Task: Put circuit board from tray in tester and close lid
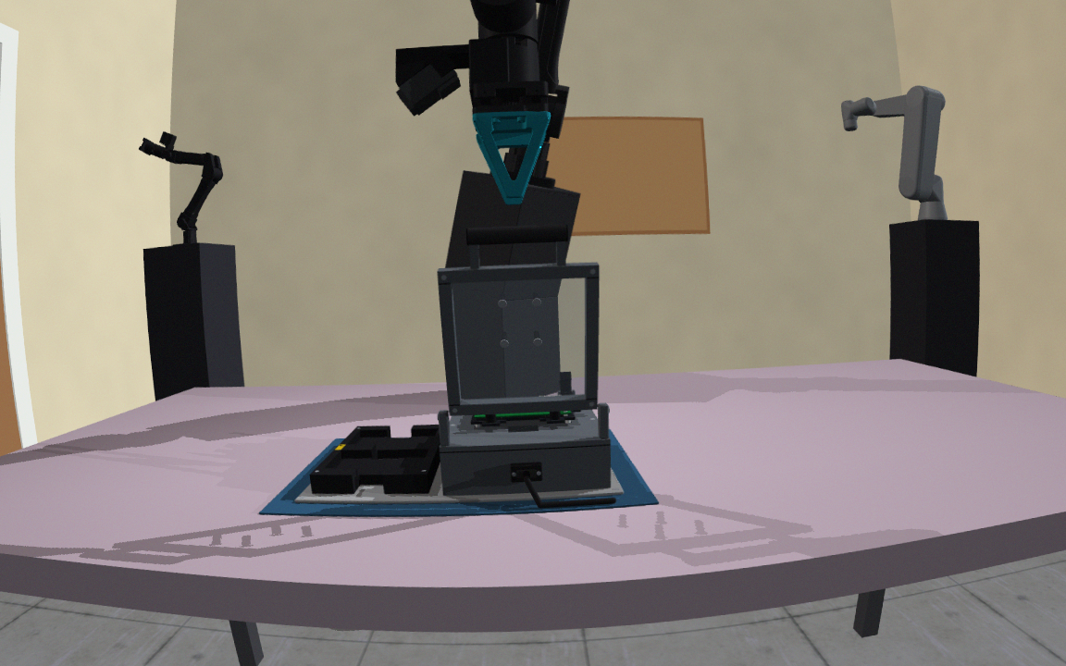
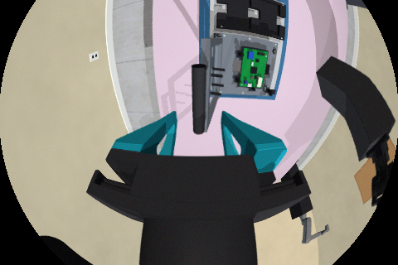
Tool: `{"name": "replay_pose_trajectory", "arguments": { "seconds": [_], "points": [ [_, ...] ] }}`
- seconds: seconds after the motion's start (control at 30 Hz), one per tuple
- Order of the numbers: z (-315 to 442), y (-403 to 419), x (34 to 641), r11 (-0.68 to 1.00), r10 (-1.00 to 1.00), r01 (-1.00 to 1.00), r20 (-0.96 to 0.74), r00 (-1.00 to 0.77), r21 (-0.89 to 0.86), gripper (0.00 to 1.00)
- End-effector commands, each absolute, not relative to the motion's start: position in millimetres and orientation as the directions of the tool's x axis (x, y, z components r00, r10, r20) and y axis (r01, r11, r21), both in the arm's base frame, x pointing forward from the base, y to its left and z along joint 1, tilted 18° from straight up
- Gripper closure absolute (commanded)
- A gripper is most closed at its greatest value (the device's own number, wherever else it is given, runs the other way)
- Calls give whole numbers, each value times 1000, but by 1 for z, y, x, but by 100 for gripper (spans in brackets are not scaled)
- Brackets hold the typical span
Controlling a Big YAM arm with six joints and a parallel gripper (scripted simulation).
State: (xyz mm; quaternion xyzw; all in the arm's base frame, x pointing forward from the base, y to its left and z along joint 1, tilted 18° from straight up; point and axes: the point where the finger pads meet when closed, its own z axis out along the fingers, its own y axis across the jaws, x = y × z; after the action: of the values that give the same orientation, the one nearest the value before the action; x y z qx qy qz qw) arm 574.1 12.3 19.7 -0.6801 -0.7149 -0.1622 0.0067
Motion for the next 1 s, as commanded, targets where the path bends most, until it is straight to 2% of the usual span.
{"name": "replay_pose_trajectory", "arguments": {
  "seconds": [0.0, 0.97],
  "points": [
    [33, 19, 590, 23, 971, 971, 226, -79, 240, 52],
    [36, 19, 592, 25, 971, 969, 225, -82, 246, 52]
  ]
}}
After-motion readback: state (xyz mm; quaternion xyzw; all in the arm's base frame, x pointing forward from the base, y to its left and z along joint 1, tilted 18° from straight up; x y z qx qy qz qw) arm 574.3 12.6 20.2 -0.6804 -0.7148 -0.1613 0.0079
